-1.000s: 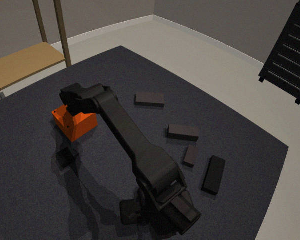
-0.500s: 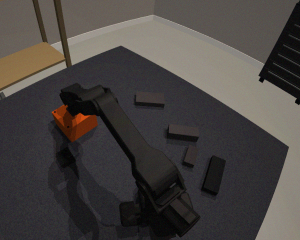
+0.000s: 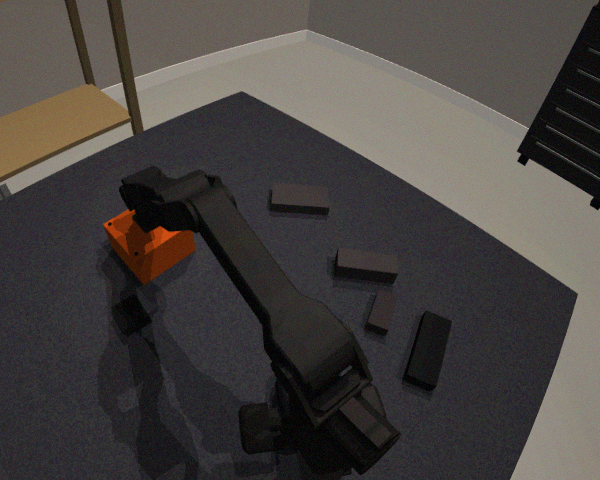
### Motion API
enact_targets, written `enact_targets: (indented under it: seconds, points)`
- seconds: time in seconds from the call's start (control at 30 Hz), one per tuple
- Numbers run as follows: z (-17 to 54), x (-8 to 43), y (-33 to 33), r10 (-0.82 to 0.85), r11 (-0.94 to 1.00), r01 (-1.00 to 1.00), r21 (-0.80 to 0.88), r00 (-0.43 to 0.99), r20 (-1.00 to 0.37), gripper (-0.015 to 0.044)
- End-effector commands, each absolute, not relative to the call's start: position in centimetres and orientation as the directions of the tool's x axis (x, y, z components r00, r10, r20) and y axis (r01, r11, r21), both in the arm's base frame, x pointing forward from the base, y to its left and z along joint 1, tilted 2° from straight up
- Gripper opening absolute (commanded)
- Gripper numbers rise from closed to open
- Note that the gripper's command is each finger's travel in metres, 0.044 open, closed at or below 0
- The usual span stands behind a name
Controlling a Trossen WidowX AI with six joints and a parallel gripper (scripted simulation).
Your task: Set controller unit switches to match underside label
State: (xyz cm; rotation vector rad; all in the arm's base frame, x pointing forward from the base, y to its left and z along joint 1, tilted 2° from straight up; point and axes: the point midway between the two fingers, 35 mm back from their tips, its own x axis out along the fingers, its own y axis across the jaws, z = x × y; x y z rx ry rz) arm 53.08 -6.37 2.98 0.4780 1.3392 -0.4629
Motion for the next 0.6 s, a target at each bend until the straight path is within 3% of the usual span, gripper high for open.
enact_targets:
  seconds: [0.0,0.57]
  points:
    - [2.86,52.87,-6.30,-0.042,0.821,0.567,0.057,0.159,-0.986,0.0338]
    - [2.05,53.08,-6.56,-0.047,0.823,0.565,0.052,0.159,-0.986,0.0338]
